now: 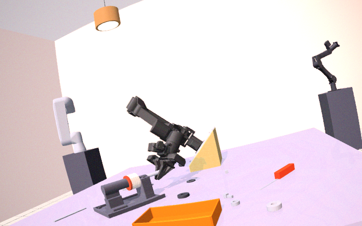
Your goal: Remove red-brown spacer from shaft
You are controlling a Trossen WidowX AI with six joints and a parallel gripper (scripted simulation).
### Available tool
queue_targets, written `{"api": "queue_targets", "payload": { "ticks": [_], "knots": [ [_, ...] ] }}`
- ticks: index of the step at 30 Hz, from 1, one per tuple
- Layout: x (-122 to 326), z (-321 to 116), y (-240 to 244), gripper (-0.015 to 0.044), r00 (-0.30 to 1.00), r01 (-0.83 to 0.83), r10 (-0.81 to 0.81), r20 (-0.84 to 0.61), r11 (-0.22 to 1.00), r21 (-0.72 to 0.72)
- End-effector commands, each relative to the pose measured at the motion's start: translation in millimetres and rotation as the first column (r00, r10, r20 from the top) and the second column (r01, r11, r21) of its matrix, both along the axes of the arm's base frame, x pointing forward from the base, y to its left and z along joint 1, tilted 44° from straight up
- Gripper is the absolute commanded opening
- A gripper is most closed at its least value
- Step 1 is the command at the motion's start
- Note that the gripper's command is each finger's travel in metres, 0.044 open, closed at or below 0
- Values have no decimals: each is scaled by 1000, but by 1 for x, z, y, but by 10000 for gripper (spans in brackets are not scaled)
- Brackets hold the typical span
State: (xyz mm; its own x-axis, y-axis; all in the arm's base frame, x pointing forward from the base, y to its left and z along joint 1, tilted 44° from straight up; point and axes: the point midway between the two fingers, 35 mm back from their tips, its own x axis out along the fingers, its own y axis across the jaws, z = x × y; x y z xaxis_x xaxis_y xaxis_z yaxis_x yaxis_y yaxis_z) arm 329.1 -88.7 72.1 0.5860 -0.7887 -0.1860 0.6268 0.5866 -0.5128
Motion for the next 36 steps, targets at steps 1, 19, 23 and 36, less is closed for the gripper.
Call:
{"api": "queue_targets", "payload": {
  "ticks": [1, 19, 23, 36],
  "knots": [
    [-2, -1, 0, 0, 1000, 4, -4, -1, 1000, 2],
    [-3, -2, 1, 0, 1000, 4, -4, -1, 1000, 2],
    [-4, -2, 1, 0, 1000, 4, -4, -1, 1000, 2],
    [-5, -3, 1, 0, 1000, 4, -4, -1, 1000, 2]
  ]
}}
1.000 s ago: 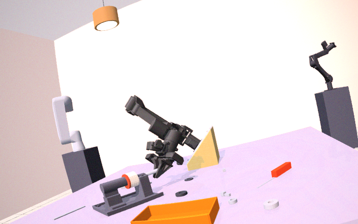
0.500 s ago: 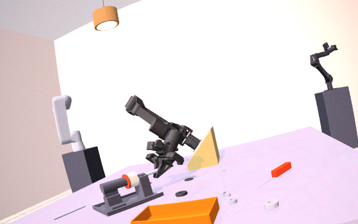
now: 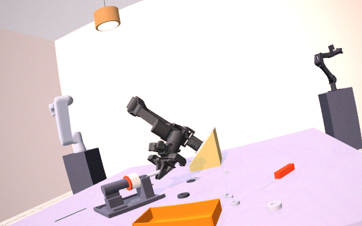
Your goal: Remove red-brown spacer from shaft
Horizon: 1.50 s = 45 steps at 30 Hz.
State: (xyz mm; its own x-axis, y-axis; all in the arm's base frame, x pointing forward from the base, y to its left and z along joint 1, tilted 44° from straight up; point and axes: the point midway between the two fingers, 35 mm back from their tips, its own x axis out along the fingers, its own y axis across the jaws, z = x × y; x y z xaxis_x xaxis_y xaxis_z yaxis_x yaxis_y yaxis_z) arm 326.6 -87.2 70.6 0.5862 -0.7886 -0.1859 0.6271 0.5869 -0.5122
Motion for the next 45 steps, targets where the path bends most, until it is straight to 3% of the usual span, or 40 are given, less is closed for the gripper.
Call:
{"api": "queue_targets", "payload": {
  "ticks": [1, 45],
  "knots": [
    [-2, -1, 0, 0, 1000, 4, -4, -2, 1000, 1],
    [-3, -2, 2, 0, 1000, 0, 0, 0, 1000, 0]
  ]
}}
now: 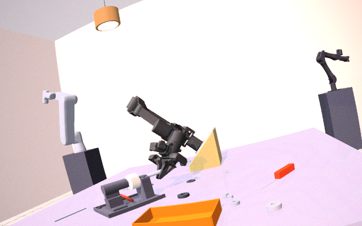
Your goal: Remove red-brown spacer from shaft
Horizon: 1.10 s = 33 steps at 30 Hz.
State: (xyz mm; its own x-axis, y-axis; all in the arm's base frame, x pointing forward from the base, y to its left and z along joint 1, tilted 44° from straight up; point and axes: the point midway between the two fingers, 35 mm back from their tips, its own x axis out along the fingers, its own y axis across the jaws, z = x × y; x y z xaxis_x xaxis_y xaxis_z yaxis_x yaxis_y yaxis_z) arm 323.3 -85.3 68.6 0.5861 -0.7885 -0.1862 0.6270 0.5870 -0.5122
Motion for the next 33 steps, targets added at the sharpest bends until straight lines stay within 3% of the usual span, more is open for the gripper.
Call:
{"api": "queue_targets", "payload": {
  "ticks": [1, 33],
  "knots": [
    [0, 0, 0, 0, 1000, 0, 0, 0, 1000, 0],
    [6, 4, -2, 0, 1000, 4, -4, -1, 1000, 1]
  ]
}}
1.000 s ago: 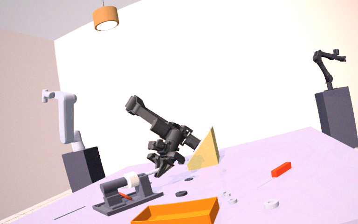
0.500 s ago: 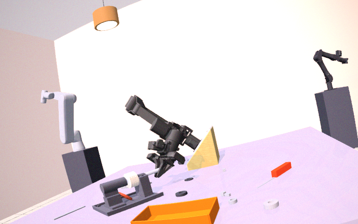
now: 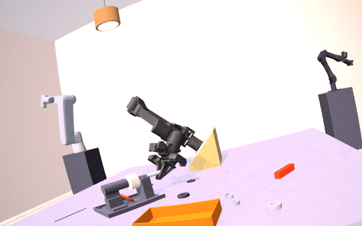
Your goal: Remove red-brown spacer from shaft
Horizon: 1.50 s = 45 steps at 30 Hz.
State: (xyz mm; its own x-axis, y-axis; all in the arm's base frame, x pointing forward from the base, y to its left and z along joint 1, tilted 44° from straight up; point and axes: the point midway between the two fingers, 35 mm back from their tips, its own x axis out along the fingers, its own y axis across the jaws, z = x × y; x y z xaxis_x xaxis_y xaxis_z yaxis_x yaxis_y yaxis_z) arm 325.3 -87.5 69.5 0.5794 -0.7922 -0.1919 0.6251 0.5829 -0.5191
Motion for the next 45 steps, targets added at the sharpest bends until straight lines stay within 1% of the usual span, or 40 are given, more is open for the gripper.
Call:
{"api": "queue_targets", "payload": {
  "ticks": [1, 45],
  "knots": [
    [4, 3, 0, 0, 1000, -2, 2, 9, 1000, 2],
    [16, 11, -7, 0, 1000, -2, 2, 10, 1000, 1]
  ]
}}
